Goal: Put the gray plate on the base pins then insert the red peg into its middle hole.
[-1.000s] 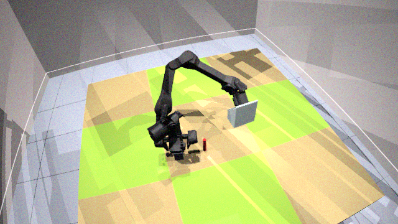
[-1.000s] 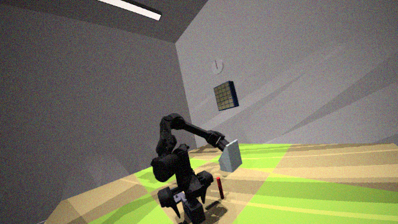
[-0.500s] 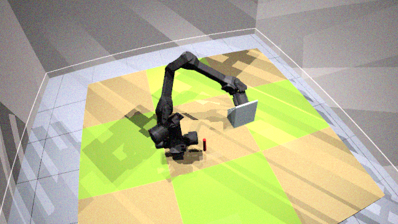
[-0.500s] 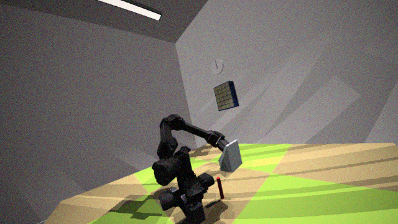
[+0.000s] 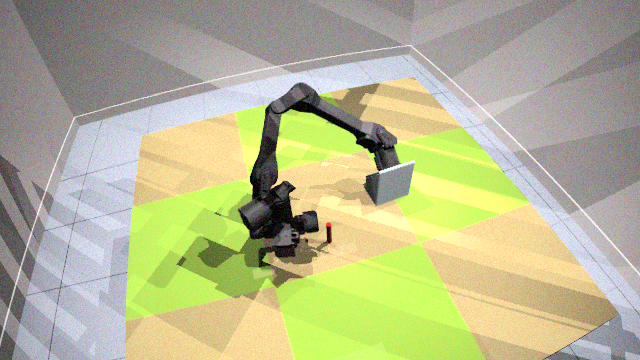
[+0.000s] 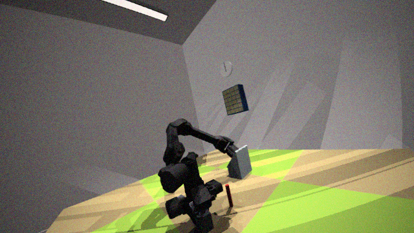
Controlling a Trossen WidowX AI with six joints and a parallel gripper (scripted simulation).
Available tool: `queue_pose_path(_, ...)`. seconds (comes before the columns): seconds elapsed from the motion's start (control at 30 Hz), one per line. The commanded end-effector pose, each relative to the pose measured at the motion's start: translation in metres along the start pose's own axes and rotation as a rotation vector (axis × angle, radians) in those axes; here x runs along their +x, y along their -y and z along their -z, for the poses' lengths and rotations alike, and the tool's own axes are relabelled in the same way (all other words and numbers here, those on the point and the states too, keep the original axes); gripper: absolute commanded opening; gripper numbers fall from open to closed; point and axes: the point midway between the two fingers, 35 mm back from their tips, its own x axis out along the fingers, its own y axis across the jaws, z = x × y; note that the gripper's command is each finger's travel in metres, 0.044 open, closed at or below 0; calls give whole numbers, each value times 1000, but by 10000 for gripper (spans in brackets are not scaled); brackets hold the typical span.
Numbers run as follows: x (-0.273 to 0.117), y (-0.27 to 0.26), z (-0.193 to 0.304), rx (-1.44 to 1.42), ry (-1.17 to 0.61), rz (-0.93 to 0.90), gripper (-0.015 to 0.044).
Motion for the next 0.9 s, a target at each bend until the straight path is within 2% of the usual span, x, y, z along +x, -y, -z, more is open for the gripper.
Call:
queue_pose_path(0.0, -6, 1, -1, 1, 2, -1, 0)
queue_pose_path(0.87, -84, 9, 1, 0, 9, -3, 0)
